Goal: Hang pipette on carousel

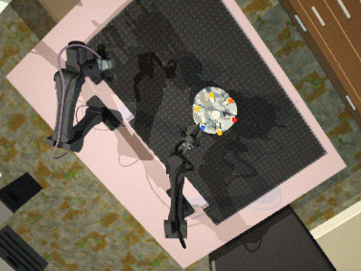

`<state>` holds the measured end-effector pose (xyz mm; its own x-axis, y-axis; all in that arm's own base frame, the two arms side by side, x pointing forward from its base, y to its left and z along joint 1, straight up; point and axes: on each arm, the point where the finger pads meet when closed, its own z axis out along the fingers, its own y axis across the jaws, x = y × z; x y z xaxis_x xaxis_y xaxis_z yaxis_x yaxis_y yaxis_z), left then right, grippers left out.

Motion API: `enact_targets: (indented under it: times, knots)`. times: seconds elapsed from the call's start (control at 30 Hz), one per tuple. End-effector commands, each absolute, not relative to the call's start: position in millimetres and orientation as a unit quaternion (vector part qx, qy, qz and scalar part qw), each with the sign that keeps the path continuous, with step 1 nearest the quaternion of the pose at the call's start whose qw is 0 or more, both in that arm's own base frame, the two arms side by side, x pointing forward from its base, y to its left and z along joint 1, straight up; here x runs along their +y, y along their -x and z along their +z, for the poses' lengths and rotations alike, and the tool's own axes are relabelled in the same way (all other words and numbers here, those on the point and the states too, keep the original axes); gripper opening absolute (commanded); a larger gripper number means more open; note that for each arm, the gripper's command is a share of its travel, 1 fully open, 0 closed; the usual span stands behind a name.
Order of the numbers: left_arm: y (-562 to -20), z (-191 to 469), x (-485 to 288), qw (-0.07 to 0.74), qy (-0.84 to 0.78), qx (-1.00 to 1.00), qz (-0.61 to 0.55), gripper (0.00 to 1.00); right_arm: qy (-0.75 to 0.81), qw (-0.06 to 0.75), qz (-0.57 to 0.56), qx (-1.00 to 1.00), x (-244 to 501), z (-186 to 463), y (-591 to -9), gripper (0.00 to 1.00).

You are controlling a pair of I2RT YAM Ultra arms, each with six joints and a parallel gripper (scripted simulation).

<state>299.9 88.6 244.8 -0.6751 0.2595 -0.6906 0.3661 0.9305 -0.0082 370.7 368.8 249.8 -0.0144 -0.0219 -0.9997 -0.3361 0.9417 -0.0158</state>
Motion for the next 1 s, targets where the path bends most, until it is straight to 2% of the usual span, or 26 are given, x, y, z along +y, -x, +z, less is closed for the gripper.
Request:
enact_targets:
  times: [0.0,0.83,0.87,0.97]
  knots:
    - [-304,253,91,0.379,-0.176,0.906,-0.069,1.0,0.095,0.714,0.131,0.681,365,287,-372,0.12]
    - [-304,253,91,0.379,-0.176,0.906,-0.069,1.0,0.095,0.714,0.131,0.681,365,287,-372,0.12]
    - [-304,253,91,0.379,-0.176,0.906,-0.069,1.0,0.098,0.705,0.111,0.694,374,268,-372,0.12]
    - [-304,253,91,0.379,-0.176,0.906,-0.069,1.0,0.064,0.705,0.068,0.703,374,264,-371,0.12]
